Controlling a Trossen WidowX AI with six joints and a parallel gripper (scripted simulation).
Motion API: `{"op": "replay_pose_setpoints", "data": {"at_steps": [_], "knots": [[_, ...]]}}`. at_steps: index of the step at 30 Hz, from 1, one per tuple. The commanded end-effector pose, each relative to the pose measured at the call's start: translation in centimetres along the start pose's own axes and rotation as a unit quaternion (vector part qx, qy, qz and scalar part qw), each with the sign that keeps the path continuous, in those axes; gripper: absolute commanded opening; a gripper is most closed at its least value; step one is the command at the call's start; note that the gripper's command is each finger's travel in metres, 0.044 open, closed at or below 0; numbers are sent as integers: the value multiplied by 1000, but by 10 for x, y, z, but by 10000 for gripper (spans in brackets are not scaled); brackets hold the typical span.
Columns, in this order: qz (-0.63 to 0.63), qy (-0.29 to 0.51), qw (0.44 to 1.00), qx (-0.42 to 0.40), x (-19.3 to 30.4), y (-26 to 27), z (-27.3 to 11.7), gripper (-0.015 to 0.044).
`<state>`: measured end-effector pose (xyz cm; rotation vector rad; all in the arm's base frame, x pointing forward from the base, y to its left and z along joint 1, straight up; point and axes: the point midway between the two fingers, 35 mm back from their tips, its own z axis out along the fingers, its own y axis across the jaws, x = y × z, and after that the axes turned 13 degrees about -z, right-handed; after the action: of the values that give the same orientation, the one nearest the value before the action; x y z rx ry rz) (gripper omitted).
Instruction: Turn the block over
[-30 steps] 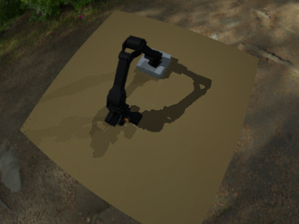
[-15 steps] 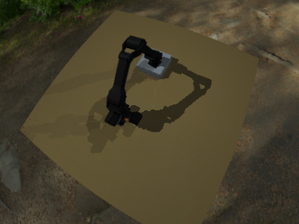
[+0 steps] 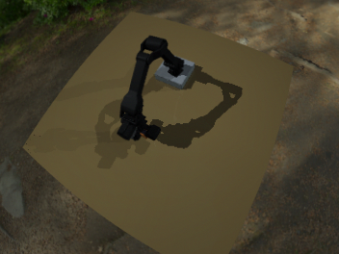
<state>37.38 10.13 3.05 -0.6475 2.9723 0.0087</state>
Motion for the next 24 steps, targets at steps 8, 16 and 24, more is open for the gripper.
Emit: {"op": "replay_pose_setpoints", "data": {"at_steps": [8, 16, 24], "knots": [[-2, -76, 997, 21, -1, -1, 6, 0], [-3, -134, 990, 34, 0, 0, 8, 0], [-2, -192, 980, 47, 4, 0, 7, 0]]}}
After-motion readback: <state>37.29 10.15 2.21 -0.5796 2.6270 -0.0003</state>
